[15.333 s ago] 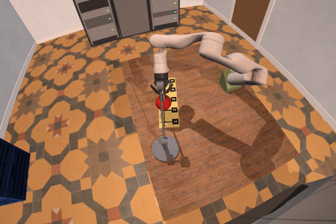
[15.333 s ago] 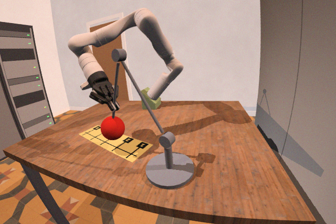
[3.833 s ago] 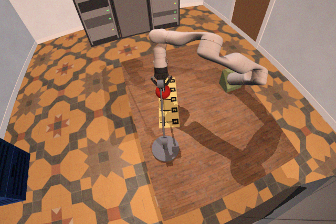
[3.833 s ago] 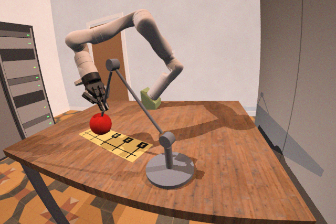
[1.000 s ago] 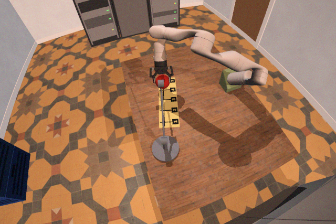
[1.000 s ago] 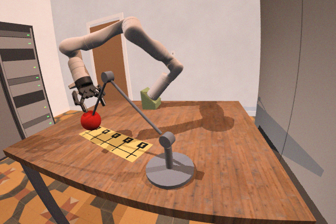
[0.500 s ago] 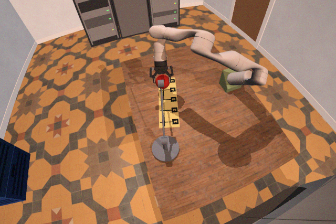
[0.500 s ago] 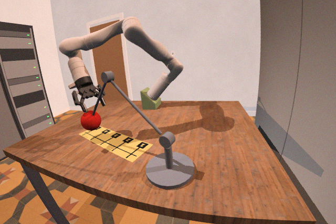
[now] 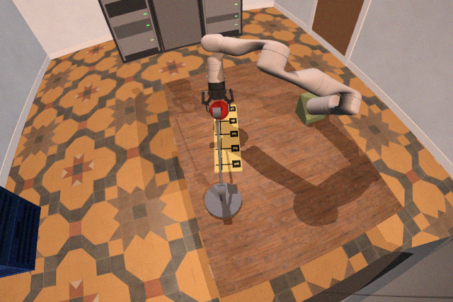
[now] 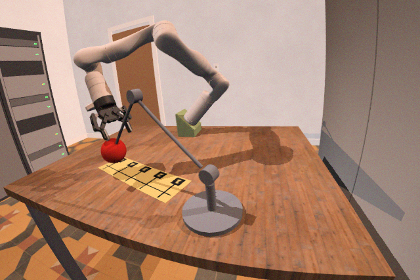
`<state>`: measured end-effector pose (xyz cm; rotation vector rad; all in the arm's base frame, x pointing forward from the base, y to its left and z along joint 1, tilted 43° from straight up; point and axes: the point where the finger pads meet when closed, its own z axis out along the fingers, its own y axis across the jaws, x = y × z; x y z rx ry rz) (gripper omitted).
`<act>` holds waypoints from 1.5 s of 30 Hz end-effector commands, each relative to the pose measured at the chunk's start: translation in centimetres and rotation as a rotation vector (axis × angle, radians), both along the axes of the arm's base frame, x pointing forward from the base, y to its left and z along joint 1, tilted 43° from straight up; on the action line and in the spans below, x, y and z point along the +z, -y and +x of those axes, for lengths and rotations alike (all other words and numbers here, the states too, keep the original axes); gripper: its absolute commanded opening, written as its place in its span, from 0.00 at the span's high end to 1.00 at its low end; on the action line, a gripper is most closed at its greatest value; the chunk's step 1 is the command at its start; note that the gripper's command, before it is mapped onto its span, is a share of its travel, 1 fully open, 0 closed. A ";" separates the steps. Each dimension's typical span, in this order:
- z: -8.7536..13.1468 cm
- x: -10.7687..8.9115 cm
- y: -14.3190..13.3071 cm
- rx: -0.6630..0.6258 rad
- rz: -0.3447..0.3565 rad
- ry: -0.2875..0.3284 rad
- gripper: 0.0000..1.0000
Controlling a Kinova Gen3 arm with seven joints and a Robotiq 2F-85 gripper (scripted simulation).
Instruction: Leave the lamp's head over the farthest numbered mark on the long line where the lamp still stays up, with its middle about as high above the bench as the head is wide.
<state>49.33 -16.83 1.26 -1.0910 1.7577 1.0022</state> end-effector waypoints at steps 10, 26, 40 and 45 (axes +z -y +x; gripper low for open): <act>0.0 0.1 0.1 -0.001 -0.001 0.001 0.00; 0.0 0.1 0.1 -0.001 -0.001 0.001 0.00; -0.7 1.2 2.8 -0.001 -0.001 0.001 0.00; -1.2 1.9 4.8 -0.001 -0.001 0.001 0.00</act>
